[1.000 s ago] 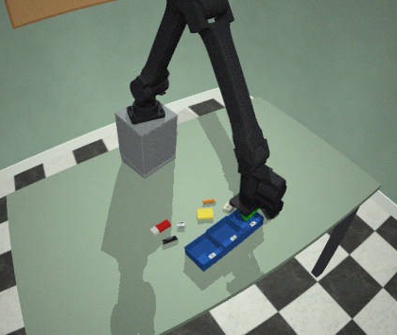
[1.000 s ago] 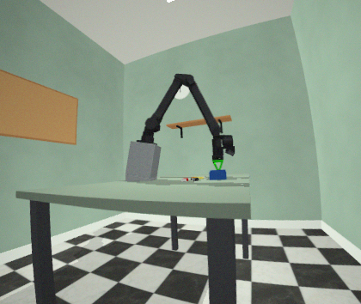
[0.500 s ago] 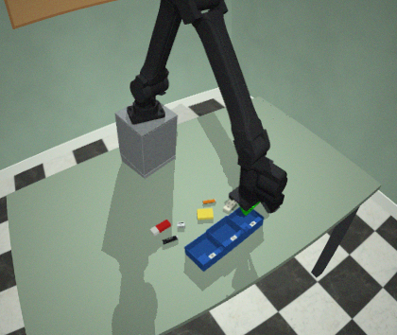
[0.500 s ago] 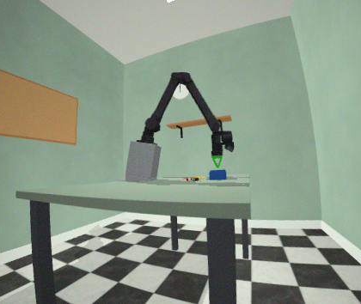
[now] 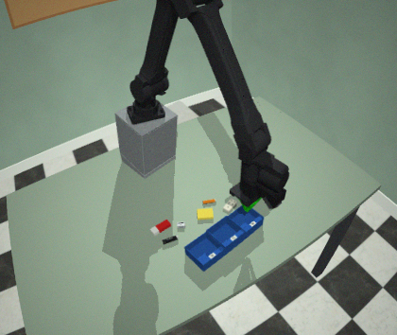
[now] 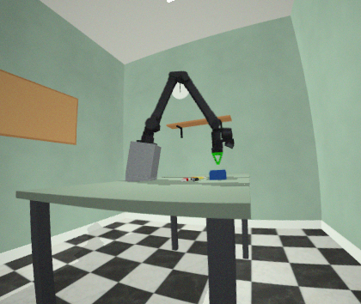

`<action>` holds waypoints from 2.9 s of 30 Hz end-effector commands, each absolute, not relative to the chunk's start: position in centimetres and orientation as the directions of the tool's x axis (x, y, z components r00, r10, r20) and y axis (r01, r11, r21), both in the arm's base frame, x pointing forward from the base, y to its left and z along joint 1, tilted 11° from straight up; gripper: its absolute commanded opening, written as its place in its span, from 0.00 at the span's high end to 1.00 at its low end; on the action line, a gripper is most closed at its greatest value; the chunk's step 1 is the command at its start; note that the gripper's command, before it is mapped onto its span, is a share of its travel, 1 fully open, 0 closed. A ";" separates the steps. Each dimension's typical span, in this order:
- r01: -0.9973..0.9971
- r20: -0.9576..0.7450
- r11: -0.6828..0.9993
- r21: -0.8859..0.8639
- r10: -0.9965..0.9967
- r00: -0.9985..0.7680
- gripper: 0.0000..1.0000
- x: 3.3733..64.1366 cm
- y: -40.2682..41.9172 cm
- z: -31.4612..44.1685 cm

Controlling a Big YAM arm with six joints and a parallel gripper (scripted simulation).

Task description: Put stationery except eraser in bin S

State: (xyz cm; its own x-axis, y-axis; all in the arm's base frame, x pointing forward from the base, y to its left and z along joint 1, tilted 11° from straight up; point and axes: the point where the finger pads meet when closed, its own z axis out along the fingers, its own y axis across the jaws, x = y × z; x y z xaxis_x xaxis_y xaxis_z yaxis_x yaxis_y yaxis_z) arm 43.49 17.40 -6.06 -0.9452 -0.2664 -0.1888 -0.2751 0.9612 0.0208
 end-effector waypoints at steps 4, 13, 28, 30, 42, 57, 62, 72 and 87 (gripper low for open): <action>-0.269 -0.192 0.963 0.019 -0.261 -0.946 0.91 43.6 17.4 -5.8; -0.269 -0.197 0.963 0.020 -0.260 -0.945 0.91 43.6 17.4 -6.0; -0.271 -0.255 0.962 0.026 -0.255 -0.933 0.91 43.5 17.4 7.6; -0.271 -0.256 0.962 0.027 -0.255 -0.932 0.91 43.2 17.3 9.3; -0.274 -0.227 0.961 0.024 -0.262 -0.938 0.91 42.2 16.9 8.6; -0.655 -0.160 0.753 -0.062 -0.655 -0.738 0.46 37.7 11.7 -1.4; -0.744 -0.148 0.662 -0.085 -0.747 -0.648 0.46 36.1 9.8 -4.9; -0.866 -0.123 0.485 -0.118 -0.873 -0.472 0.46 35.1 7.7 -8.1; -0.917 -0.149 0.361 -0.167 -0.929 -0.339 0.46 35.7 8.1 -7.9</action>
